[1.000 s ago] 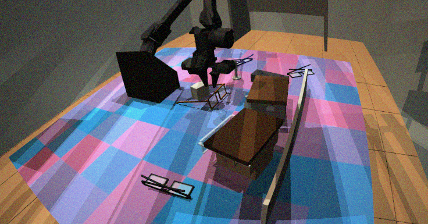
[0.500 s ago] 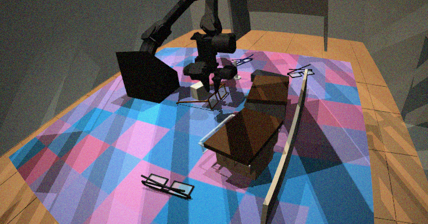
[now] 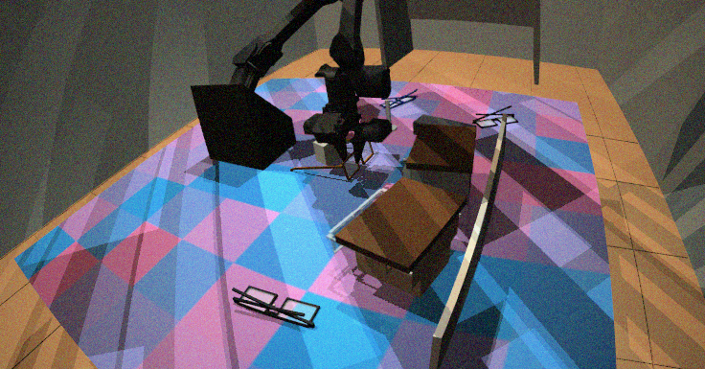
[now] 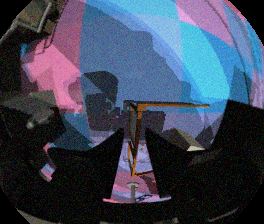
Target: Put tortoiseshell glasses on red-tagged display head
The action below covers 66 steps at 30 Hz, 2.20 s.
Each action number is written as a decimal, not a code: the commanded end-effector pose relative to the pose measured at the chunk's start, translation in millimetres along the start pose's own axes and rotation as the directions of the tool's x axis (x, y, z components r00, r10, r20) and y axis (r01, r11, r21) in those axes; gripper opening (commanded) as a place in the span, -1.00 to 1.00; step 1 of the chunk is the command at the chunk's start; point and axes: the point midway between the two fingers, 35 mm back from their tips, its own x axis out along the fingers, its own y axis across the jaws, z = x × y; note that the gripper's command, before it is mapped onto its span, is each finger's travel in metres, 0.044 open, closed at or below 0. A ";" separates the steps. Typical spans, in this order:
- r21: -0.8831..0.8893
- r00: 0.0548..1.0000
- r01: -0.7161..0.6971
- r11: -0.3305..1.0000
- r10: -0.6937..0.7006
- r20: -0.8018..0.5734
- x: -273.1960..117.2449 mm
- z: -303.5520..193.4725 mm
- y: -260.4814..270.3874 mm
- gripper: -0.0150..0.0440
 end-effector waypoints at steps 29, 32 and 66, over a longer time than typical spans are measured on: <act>0.003 1.000 0.005 1.000 -0.005 0.002 1.7 1.0 -1.0 -0.49; 0.005 1.000 0.006 1.000 -0.006 0.006 -12.6 3.0 1.0 -0.49; 0.601 0.995 0.014 0.799 0.046 -0.084 -124.0 83.5 0.0 -0.49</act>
